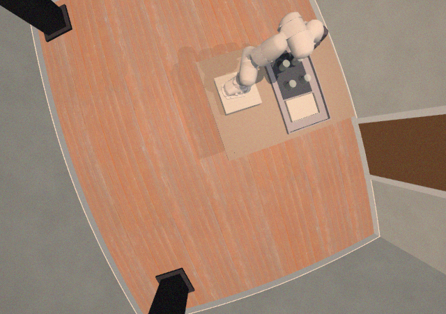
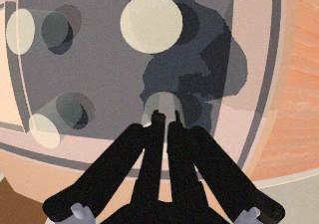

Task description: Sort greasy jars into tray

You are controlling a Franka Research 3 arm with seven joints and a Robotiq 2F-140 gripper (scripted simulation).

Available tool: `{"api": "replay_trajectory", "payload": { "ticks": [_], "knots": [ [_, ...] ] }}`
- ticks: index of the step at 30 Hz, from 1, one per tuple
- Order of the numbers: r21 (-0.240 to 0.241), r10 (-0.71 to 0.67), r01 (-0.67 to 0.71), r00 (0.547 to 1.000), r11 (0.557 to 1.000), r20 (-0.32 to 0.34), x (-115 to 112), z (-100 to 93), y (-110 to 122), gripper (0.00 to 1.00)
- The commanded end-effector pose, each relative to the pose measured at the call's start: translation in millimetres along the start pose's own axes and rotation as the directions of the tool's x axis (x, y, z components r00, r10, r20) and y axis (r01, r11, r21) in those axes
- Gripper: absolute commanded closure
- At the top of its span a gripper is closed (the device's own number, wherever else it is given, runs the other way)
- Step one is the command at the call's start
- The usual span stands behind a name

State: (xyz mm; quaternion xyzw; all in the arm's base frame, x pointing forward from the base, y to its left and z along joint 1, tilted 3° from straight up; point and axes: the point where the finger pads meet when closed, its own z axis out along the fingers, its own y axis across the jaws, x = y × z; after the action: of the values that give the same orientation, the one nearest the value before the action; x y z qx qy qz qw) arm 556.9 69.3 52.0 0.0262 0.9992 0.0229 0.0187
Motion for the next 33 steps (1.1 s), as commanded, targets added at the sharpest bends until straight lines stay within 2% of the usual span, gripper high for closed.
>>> {"api": "replay_trajectory", "payload": {
  "ticks": [1, 33],
  "knots": [
    [0.001, -0.001, 0.001, 1.000, 1.000, -0.002, -0.2, 0.4, -0.4, 1.00],
    [0.001, -0.001, 0.001, 1.000, 1.000, -0.002, -4.2, -2.8, -0.4, 1.00]
  ]
}}
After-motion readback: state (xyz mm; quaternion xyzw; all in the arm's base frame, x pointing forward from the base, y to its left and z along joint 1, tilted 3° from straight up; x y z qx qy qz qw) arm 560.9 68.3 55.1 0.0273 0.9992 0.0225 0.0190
